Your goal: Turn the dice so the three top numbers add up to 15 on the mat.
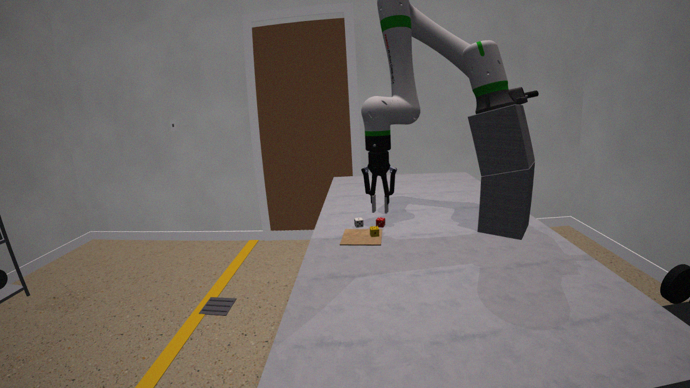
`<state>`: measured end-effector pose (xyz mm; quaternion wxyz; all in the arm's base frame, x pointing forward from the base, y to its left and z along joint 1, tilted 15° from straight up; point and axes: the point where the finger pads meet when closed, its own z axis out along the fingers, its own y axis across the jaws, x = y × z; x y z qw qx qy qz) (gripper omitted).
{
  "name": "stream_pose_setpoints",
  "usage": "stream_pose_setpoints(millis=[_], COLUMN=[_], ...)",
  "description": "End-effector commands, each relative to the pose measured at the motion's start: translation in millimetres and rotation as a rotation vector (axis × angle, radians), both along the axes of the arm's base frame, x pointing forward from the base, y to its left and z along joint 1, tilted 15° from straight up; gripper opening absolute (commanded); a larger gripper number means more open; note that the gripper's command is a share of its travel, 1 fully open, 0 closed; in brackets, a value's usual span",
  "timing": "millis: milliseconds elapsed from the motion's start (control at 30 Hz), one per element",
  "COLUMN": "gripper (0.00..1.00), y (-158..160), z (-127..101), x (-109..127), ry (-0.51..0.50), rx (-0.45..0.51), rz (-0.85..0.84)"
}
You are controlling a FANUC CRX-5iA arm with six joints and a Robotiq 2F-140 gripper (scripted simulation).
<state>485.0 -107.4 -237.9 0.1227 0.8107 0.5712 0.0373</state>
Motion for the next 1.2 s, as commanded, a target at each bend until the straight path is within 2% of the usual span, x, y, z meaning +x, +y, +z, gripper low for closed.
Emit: stream_pose_setpoints(millis=[0, 467, 1167], gripper=[0.28, 0.28, 0.28], y=[-1, -3, -3], z=[-5, -17, -18], x=[1, 3, 3], ry=[-0.003, -0.003, -0.003], rx=[0.001, 0.001, 0.001], rz=[0.0, 0.0, 0.0])
